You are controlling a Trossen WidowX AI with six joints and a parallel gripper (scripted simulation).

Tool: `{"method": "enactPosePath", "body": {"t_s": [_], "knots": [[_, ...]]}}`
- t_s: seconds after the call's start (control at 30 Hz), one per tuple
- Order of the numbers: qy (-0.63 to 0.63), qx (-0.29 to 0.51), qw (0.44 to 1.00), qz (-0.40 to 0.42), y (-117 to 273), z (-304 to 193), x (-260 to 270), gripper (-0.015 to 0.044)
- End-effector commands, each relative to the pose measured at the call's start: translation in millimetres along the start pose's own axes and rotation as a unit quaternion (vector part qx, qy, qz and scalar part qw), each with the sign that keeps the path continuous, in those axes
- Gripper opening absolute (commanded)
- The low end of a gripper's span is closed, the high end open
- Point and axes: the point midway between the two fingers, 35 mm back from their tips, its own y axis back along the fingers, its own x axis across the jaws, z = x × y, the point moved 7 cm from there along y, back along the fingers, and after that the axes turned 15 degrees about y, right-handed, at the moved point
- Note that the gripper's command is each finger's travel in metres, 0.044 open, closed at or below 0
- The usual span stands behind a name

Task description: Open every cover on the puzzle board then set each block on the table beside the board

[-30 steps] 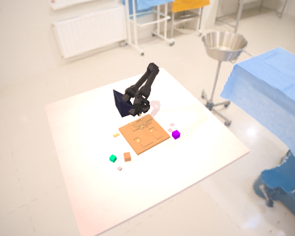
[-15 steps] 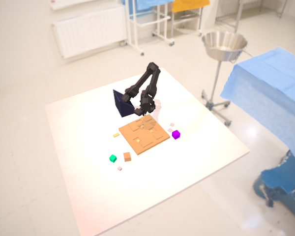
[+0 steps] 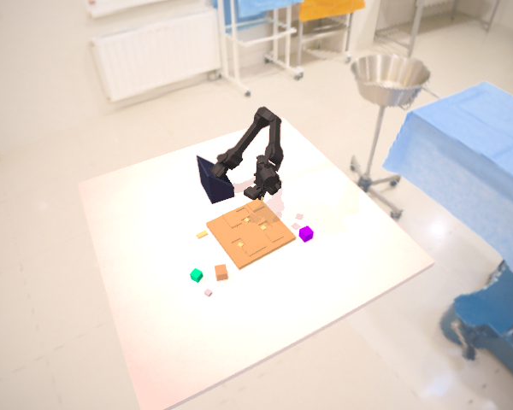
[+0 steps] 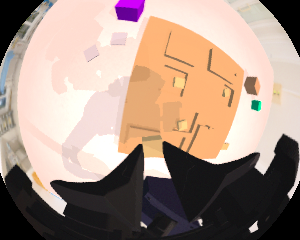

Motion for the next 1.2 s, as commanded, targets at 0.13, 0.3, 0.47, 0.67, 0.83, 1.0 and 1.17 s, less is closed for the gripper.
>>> {"method": "enactPosePath", "body": {"t_s": [0.13,0.3,0.47,0.67,0.83,1.0,1.17], "knots": [[-0.001,-0.004,1.000,0.000,1.9,19.7,18.9,0.0080],[0.000,-0.006,1.000,0.002,2.8,31.0,32.3,0.0080],[0.000,-0.009,1.000,0.005,3.9,41.3,46.7,0.0080],[0.001,-0.013,1.000,0.010,5.6,52.5,65.3,0.0080],[0.001,-0.017,1.000,0.016,7.4,60.7,81.7,0.0080],[0.001,-0.020,1.000,0.021,8.9,65.7,93.5,0.0080],[0.001,-0.019,1.000,0.020,3.3,66.7,92.7,0.0080]]}}
